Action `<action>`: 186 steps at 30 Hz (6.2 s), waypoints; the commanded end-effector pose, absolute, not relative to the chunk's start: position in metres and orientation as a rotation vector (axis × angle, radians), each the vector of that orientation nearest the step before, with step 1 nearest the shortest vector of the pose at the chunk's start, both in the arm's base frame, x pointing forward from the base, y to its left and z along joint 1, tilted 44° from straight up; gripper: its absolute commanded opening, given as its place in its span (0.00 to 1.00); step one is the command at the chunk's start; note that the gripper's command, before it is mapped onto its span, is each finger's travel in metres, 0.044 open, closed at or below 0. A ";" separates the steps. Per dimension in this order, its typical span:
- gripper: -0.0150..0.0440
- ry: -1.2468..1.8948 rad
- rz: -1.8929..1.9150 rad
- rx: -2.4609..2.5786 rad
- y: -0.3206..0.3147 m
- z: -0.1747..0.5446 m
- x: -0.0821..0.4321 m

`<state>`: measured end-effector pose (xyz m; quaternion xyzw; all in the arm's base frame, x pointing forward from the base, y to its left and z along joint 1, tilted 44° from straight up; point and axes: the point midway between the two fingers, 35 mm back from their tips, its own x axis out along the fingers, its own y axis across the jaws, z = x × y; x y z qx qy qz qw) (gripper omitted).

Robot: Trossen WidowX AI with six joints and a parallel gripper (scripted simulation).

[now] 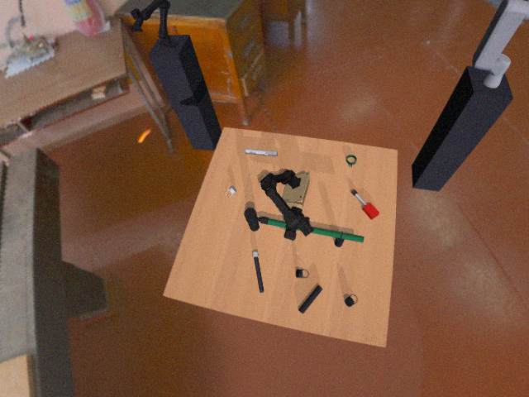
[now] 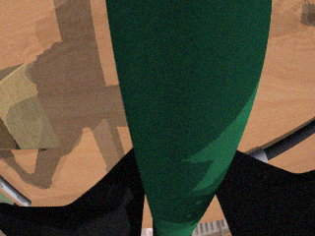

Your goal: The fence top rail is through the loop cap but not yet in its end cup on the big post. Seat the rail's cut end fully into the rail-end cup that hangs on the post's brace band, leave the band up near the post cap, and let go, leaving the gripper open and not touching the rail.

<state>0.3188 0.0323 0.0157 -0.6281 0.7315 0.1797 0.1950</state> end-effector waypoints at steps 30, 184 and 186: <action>0.25 2.055 0.497 -1.765 0.032 0.019 0.319; 0.25 2.072 0.512 -1.743 0.010 0.041 0.317; 0.25 2.072 0.512 -1.743 0.010 0.041 0.317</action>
